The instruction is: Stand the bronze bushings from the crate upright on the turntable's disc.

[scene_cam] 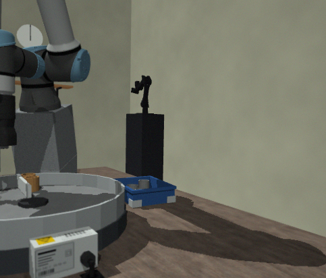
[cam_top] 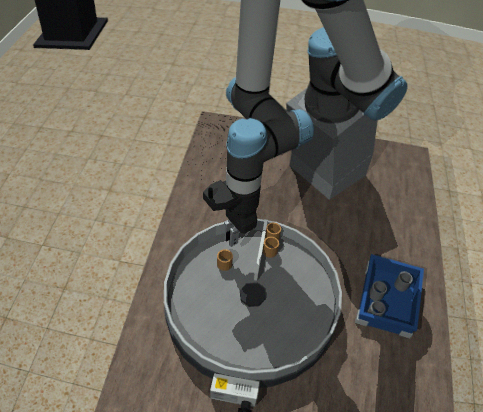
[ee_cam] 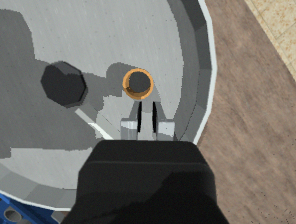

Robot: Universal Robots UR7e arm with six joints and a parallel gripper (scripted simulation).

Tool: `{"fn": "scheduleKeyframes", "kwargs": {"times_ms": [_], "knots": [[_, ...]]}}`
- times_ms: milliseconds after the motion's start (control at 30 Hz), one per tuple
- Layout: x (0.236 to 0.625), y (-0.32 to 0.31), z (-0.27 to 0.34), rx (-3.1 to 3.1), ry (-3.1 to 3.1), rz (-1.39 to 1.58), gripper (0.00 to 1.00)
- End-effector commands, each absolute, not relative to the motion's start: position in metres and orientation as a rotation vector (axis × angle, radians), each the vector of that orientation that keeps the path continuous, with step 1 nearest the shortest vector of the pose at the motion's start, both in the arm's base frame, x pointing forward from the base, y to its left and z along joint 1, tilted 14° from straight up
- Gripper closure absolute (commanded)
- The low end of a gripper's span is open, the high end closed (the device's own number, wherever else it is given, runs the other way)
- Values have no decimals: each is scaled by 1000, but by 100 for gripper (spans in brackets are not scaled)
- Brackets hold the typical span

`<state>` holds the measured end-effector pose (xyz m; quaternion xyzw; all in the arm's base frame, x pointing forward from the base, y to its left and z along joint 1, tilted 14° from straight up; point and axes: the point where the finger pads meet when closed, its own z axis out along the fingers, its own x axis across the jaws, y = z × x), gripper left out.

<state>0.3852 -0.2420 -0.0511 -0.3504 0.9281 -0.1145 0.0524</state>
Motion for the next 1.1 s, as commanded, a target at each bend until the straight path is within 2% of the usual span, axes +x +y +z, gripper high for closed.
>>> {"fn": "scheduleKeyframes", "kwargs": {"times_ms": [0, 567, 600, 1067], "knots": [[385, -242, -51, -1065, 2822, -350, 62], [385, -242, -51, -1065, 2822, -350, 62], [385, -242, -51, -1065, 2822, -350, 0], [383, -240, -39, -1065, 2822, -350, 0]]}}
